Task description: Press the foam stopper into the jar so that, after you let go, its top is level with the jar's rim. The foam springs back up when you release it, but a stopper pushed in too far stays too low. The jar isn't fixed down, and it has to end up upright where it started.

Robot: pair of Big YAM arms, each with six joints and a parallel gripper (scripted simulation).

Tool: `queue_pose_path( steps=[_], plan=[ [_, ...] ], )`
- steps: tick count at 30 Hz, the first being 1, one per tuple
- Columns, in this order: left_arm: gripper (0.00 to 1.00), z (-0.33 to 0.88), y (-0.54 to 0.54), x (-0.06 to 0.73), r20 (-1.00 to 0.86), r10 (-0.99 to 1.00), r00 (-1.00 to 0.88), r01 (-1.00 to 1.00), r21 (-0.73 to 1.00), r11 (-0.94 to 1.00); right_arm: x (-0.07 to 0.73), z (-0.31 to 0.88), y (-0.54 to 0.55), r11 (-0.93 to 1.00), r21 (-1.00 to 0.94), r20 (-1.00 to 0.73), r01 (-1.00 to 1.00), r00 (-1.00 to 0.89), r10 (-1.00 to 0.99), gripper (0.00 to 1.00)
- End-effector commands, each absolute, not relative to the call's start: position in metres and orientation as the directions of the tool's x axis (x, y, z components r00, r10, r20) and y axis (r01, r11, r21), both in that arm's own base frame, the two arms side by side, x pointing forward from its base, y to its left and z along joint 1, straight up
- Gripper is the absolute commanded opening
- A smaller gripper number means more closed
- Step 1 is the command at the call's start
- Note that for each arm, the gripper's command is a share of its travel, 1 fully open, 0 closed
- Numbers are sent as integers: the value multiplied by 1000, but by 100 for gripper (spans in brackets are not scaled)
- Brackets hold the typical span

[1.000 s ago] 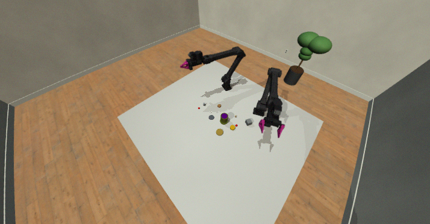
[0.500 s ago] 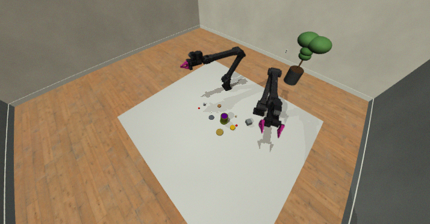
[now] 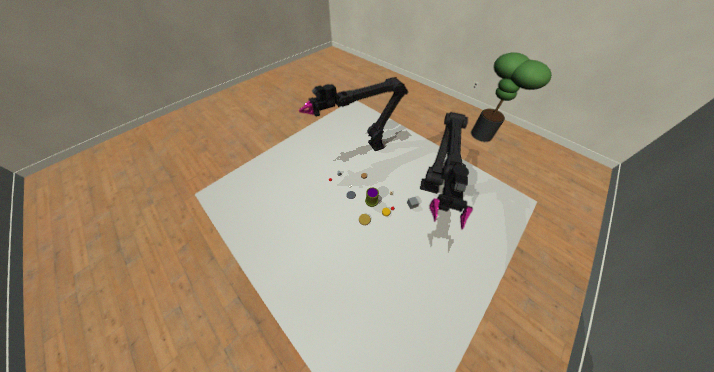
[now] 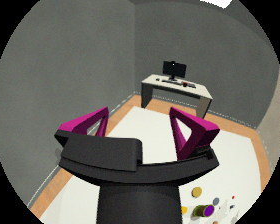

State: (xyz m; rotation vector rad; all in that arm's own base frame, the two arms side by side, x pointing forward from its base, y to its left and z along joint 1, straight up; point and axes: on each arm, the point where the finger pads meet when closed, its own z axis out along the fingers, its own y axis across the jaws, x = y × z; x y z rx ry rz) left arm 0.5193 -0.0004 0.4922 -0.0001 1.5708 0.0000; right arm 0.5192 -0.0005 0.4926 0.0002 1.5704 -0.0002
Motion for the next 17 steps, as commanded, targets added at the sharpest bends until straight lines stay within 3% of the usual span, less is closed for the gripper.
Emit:
queue_pose_path(
  steps=[1,17],
  plan=[
    [98,501,-7,515,-1000,8,13,14,8,1000,524,496,5,1000,8,-1000,-11,2,8,0],
    [98,500,-7,515,-1000,8,8,14,8,1000,524,493,5,1000,8,-1000,-12,-3,8,0]
  ],
)
